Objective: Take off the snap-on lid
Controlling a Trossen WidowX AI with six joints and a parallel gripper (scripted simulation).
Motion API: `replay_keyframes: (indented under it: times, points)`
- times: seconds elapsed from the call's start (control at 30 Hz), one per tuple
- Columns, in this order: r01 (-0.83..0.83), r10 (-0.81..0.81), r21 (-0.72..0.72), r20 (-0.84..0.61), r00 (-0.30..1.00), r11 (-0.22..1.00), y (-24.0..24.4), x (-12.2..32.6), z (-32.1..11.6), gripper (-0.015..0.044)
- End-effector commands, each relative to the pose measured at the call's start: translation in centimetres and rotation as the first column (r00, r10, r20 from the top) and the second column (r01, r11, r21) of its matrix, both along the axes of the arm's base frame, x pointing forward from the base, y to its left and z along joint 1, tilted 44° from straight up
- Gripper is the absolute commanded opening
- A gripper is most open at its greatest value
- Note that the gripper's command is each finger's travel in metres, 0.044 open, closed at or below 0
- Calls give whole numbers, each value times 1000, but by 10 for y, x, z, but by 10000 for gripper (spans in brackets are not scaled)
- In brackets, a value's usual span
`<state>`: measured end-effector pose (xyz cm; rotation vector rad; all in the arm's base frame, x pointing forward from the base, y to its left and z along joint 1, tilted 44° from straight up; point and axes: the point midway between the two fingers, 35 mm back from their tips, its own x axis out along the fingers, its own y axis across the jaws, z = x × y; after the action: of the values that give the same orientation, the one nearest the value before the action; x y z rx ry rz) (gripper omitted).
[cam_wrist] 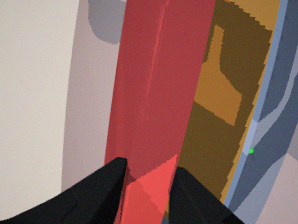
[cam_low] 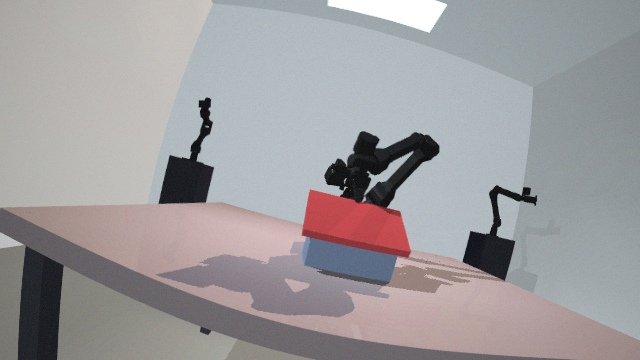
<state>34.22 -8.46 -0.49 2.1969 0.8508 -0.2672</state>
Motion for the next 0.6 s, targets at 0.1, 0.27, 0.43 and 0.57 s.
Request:
replay_keyframes:
  times: [0.1, 0.27, 0.43, 0.57]
  points:
    - [-1, 1, -11, 21, 1000, 1000, -10, 9, 12, 0]
    - [-1, 1, -12, 21, 1000, 1000, -14, 14, 17, 0]
    - [-1, 1, -12, 21, 1000, 1000, -18, 17, 22, 0]
    - [-1, 1, -12, 21, 1000, 1000, -21, 21, 26, 0]
